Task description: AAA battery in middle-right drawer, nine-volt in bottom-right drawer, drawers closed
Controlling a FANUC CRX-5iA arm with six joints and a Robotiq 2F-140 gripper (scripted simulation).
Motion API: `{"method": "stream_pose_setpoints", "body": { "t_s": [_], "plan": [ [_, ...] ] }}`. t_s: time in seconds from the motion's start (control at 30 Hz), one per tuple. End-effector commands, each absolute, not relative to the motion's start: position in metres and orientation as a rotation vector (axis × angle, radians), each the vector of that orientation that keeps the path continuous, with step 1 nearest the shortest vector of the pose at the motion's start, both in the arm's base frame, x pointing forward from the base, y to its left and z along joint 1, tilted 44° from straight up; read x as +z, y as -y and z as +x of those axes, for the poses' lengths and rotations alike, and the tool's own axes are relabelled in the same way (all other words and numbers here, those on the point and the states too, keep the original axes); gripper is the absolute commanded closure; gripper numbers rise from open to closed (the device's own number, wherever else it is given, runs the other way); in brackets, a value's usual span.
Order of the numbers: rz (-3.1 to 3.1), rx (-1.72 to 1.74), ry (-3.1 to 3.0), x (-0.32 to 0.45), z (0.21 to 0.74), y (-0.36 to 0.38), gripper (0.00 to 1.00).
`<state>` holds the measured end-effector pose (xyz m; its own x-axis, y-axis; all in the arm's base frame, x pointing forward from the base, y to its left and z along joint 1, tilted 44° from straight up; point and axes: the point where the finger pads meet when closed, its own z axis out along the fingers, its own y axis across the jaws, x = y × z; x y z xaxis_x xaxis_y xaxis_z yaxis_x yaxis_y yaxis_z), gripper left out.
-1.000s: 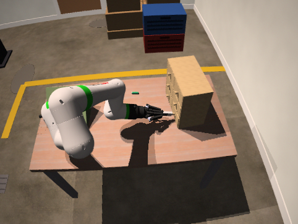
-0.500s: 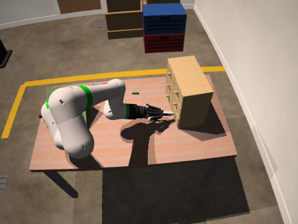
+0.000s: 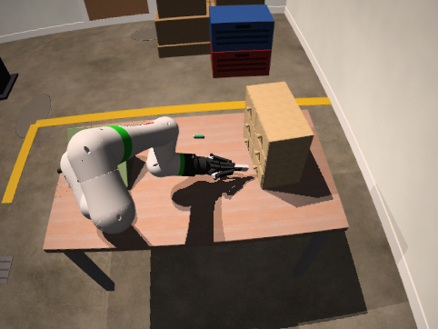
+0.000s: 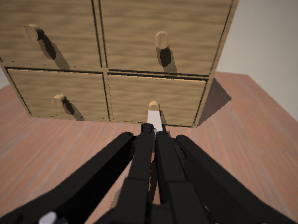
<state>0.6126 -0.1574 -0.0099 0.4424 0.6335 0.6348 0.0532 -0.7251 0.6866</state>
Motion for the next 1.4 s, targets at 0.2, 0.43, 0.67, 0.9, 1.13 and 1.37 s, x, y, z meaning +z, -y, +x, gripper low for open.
{"method": "stream_pose_setpoints", "body": {
  "t_s": [0.2, 0.43, 0.67, 0.9, 1.13, 1.37],
  "plan": [
    [2.106, 1.279, -0.574, -0.006, 0.585, 0.156, 1.00],
    [2.106, 1.279, -0.574, 0.005, 0.579, 0.146, 1.00],
    [2.106, 1.279, -0.574, 0.047, 0.558, 0.108, 1.00],
    [2.106, 1.279, -0.574, 0.065, 0.549, 0.091, 1.00],
    [2.107, 1.278, -0.574, 0.071, 0.546, 0.085, 1.00],
    [2.110, 1.267, -0.569, 0.072, 0.545, 0.085, 1.00]
  ]
}}
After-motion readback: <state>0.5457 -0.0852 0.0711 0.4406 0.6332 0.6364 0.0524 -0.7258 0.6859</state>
